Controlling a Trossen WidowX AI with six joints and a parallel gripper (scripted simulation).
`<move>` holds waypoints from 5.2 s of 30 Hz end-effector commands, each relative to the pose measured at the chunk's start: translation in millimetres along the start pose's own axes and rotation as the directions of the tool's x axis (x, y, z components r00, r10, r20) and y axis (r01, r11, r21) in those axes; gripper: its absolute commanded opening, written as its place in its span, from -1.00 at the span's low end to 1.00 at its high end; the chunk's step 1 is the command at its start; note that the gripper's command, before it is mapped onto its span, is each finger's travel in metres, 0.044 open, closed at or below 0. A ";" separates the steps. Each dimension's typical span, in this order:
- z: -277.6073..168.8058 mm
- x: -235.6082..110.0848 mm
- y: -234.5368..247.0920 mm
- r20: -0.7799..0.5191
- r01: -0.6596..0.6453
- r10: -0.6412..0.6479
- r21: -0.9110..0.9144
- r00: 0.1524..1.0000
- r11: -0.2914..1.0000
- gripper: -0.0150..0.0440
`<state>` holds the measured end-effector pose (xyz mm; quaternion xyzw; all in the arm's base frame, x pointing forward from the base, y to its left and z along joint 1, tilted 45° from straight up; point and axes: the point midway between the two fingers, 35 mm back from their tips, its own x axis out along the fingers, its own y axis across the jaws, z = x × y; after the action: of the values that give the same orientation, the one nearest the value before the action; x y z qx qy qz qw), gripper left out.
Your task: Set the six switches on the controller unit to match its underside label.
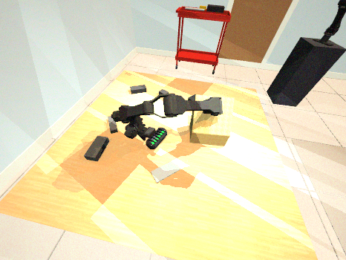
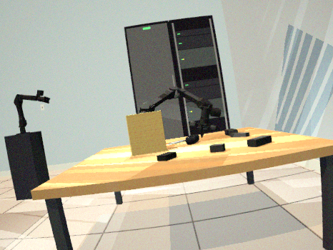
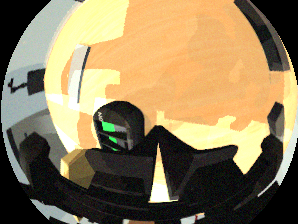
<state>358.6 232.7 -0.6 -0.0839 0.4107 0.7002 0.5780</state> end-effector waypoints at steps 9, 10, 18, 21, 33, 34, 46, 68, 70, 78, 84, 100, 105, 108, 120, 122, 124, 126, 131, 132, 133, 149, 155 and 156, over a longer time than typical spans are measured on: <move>-0.3 18.0 -3.4 0.002 -0.006 0.006 0.009 1.000 1.000 -0.49; -0.3 18.0 -3.4 0.002 -0.006 0.006 0.009 1.000 1.000 -0.49; -0.2 18.7 -1.1 0.002 -0.006 0.006 0.009 1.000 1.000 -0.49; -0.2 19.1 0.0 0.002 -0.006 0.006 0.009 1.000 1.000 -0.49; -0.2 20.5 4.5 0.002 -0.006 0.006 0.009 1.000 1.000 -0.49; -0.2 20.6 4.9 0.002 -0.006 0.006 0.009 1.000 1.000 -0.49; -0.2 21.9 9.2 0.002 -0.006 0.006 0.010 1.000 1.000 -0.49; 0.2 28.4 30.3 0.002 -0.007 0.007 0.011 1.000 1.000 -0.49; 0.2 29.0 32.0 0.002 -0.008 0.008 0.011 1.000 1.000 -0.49; -0.4 31.3 39.7 0.002 -0.008 0.008 0.011 1.000 1.000 -0.49; -1.0 32.6 43.8 0.002 -0.008 0.008 0.011 1.000 1.000 -0.49; -3.0 35.7 53.7 0.003 -0.009 0.009 0.012 1.000 1.000 -0.49; -3.8 36.1 55.1 0.003 -0.009 0.009 0.012 1.000 1.000 -0.49; -3.9 36.3 55.8 0.003 -0.009 0.009 0.012 1.000 1.000 -0.49; -5.3 37.9 61.0 0.003 -0.009 0.009 0.012 1.000 1.000 -0.49; -5.7 38.3 62.4 0.003 -0.009 0.009 0.012 1.000 1.000 -0.49; -6.1 38.6 63.3 0.003 -0.009 0.009 0.012 1.000 1.000 -0.49; -6.5 39.0 64.5 0.003 -0.009 0.009 0.012 1.000 1.000 -0.49; -7.5 39.8 67.3 0.003 -0.009 0.009 0.012 1.000 1.000 -0.49; -7.8 40.0 67.9 0.003 -0.009 0.009 0.012 1.000 1.000 -0.49; -8.0 40.2 68.4 0.003 -0.009 0.009 0.012 1.000 1.000 -0.49; -0.9 -32.9 11.9 0.000 -0.005 0.005 0.009 1.000 1.000 -0.49; 4.0 -31.5 32.6 -0.028 0.047 -0.048 -0.050 0.998 0.998 -0.14; 5.3 -31.5 40.2 -0.043 0.061 -0.065 -0.076 0.997 0.995 -0.05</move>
<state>348.9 207.7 29.3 -0.1018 0.4035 0.6937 0.5880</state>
